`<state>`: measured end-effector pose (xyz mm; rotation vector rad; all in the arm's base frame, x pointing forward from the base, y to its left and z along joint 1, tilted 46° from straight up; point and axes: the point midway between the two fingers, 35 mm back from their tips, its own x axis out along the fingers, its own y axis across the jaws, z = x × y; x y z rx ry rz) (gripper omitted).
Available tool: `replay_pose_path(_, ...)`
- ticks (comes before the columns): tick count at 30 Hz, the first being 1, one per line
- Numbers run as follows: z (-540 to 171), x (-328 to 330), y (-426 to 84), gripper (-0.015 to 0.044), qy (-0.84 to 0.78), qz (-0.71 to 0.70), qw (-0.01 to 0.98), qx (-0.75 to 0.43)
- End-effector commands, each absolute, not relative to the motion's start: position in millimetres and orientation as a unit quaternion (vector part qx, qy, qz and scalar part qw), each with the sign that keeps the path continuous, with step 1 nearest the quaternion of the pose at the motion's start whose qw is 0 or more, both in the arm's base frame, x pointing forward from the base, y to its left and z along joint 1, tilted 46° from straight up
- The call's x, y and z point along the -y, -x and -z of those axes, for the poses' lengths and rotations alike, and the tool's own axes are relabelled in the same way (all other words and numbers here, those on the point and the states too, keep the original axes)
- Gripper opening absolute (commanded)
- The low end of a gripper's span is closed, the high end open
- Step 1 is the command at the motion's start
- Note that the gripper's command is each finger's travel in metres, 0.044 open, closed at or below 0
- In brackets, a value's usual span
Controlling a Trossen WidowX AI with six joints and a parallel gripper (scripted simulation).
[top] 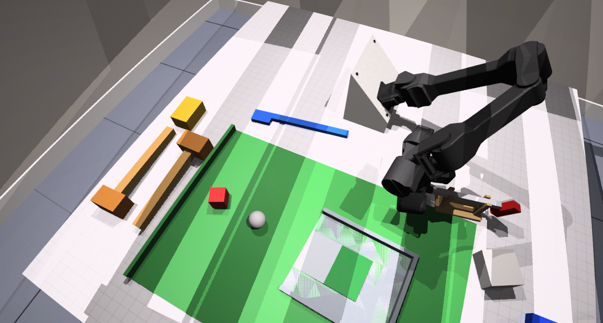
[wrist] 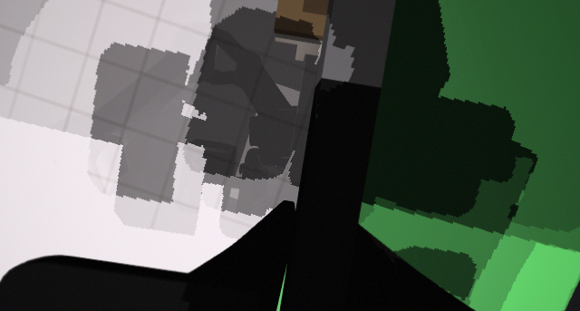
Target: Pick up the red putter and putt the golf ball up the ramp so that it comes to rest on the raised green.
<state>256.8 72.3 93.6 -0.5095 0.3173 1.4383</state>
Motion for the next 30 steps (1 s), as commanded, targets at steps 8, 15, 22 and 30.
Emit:
replay_pose_path(8,-121,-40,-255,0.0,0.233,-0.64,0.716,-0.151)
replay_pose_path(15,-148,-15,-248,0.0,0.231,-0.636,0.72,-0.154)
replay_pose_path(22,-155,-7,-246,0.0,0.228,-0.633,0.724,-0.155)
replay_pose_path(30,-134,30,-261,0.0,0.16,-0.599,0.746,-0.242)
